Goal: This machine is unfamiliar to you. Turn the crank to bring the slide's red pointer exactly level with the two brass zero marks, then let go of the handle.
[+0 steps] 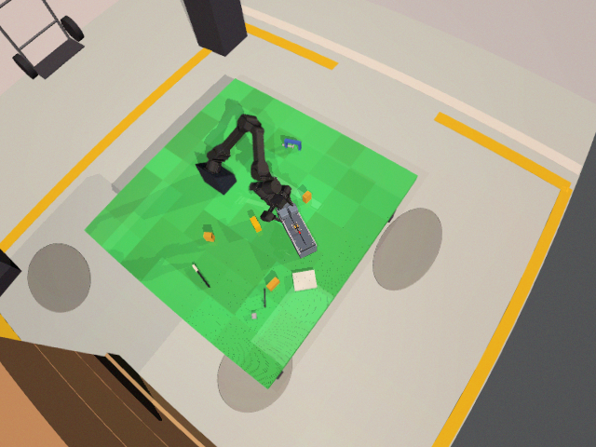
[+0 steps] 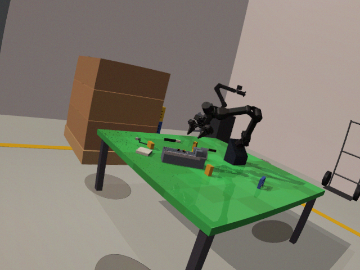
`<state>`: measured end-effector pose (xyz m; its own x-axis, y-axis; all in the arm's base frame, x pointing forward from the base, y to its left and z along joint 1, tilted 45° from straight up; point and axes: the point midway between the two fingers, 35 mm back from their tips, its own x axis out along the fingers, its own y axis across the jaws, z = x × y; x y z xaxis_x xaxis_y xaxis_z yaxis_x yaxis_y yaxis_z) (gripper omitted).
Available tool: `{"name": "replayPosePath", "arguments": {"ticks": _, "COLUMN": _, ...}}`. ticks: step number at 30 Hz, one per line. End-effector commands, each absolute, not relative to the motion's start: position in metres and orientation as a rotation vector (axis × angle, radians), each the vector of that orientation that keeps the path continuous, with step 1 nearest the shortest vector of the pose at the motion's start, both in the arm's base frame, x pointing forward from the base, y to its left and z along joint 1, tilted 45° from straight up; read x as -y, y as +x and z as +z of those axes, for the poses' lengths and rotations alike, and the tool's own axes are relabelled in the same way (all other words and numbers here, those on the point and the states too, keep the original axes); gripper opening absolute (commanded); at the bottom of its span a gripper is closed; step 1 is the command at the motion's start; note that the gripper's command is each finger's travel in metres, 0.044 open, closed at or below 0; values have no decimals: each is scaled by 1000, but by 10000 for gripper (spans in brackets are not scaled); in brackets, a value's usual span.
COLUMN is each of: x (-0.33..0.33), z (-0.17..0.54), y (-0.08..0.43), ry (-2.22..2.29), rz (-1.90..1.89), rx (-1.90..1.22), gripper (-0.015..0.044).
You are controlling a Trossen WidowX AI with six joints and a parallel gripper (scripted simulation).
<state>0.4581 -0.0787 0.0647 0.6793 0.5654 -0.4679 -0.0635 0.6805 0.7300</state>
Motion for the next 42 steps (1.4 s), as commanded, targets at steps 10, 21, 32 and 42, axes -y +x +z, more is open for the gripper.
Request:
{"name": "replayPosePath", "arguments": {"ticks": 10, "x": 67, "z": 98, "y": 438, "ry": 794, "rz": 266, "rx": -805, "gripper": 440}}
{"name": "replayPosePath", "arguments": {"ticks": 21, "x": 41, "z": 117, "y": 399, "ry": 867, "rz": 58, "rx": -861, "gripper": 440}}
{"name": "replayPosePath", "arguments": {"ticks": 32, "x": 24, "z": 127, "y": 353, "ry": 935, "rz": -154, "rx": -864, "gripper": 440}}
{"name": "replayPosePath", "arguments": {"ticks": 42, "x": 7, "z": 112, "y": 349, "ry": 945, "rz": -182, "rx": -861, "gripper": 440}}
